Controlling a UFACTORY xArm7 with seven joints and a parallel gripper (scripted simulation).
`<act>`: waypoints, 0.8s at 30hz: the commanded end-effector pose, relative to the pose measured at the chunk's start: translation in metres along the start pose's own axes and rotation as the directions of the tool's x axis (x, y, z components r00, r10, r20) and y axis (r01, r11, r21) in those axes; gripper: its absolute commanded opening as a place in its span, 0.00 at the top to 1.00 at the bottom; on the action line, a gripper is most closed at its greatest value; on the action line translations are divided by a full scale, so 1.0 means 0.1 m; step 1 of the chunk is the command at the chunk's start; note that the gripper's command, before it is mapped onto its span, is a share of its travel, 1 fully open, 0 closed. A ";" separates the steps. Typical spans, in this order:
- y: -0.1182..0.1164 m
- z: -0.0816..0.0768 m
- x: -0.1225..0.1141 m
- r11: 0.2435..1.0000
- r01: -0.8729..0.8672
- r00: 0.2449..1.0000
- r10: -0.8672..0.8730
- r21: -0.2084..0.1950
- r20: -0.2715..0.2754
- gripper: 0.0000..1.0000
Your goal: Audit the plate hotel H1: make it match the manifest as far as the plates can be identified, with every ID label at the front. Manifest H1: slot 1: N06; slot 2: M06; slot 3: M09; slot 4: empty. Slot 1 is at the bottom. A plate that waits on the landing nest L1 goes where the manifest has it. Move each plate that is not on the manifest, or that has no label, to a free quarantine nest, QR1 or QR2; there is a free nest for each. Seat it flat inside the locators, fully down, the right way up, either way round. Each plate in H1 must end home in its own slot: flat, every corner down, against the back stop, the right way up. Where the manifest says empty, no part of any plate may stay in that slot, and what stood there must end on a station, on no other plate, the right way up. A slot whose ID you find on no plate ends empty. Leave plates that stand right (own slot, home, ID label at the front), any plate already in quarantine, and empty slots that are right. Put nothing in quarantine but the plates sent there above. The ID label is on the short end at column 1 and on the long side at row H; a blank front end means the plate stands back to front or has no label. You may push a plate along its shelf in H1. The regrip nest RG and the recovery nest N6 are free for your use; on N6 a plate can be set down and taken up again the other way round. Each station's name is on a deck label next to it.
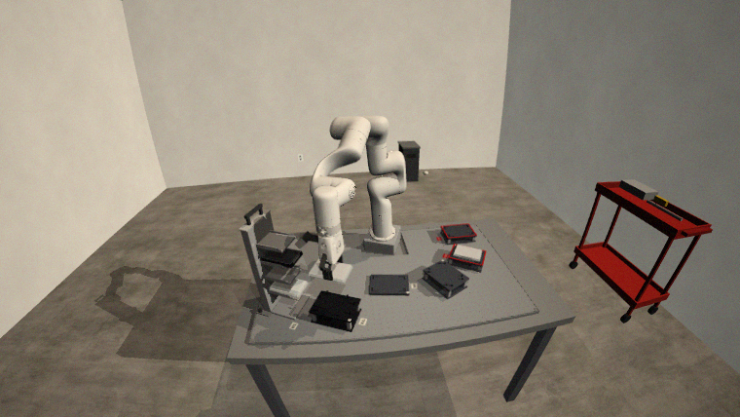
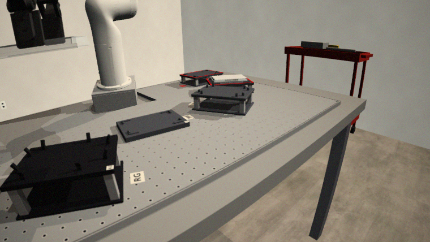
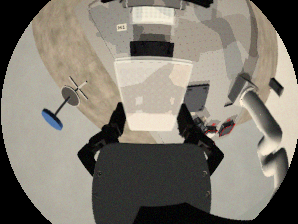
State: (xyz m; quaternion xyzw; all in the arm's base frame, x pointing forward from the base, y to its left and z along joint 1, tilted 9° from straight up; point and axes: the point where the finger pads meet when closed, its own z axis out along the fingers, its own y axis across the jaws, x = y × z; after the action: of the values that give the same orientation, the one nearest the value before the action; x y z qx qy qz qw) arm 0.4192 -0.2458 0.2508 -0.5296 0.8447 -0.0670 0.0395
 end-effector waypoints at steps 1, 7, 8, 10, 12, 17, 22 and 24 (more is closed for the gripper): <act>-0.02 -0.16 0.00 1.000 0.000 1.000 0.000 0.006 0.000 1.00; -0.01 -0.34 0.00 1.000 0.000 1.000 0.000 0.006 0.000 1.00; -0.01 -0.34 0.00 1.000 0.000 1.000 0.000 0.006 0.000 1.00; -0.01 -0.34 0.00 1.000 0.000 1.000 0.000 0.006 0.000 1.00; -0.01 -0.34 -0.05 0.999 0.033 0.999 -0.033 0.006 0.000 1.00; 0.03 -0.34 -0.25 0.986 0.166 0.986 -0.166 0.006 0.000 1.00; 0.07 -0.34 -0.50 0.945 0.327 0.945 -0.327 0.005 -0.001 1.00; 0.09 -0.34 -0.59 0.929 0.370 0.929 -0.370 0.005 -0.001 1.00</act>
State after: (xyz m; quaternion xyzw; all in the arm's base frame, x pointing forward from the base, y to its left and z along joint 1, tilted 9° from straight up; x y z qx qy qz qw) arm 0.4269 -0.2028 0.2809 -0.6420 0.7627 -0.0728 0.0289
